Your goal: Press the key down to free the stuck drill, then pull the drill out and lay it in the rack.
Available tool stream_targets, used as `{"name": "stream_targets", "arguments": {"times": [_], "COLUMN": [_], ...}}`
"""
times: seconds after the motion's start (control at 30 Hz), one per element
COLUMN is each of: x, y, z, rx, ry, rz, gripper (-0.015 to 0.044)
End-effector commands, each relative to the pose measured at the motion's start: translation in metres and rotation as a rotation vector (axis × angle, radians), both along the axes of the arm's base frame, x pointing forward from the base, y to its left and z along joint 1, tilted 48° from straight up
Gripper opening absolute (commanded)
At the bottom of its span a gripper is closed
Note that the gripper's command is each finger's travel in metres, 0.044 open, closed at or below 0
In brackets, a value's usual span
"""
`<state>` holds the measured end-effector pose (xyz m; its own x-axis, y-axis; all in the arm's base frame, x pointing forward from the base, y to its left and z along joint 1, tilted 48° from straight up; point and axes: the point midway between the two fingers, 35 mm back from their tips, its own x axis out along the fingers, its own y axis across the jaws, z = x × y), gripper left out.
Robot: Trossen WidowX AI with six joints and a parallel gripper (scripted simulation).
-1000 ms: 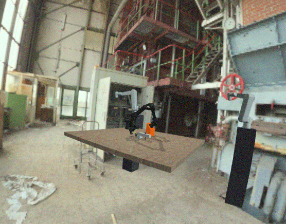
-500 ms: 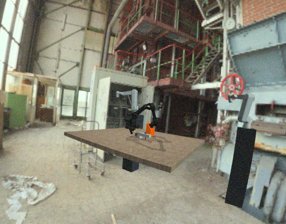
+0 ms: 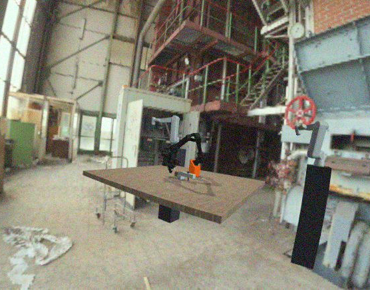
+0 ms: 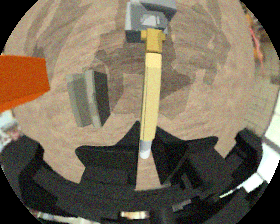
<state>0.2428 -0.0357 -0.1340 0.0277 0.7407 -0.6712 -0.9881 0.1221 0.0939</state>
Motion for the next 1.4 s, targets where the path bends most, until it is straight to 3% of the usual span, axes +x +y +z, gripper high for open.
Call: {"name": "stream_targets", "arguments": {"times": [0.0, 1.37], "x": [0.000, -0.001], "y": [-0.003, -0.016], "z": [0.002, 0.018], "rx": [-0.004, -0.005], "ry": [-0.004, -0.004], "rz": [0.002, 0.002], "gripper": [0.0000, 0.0000]}}
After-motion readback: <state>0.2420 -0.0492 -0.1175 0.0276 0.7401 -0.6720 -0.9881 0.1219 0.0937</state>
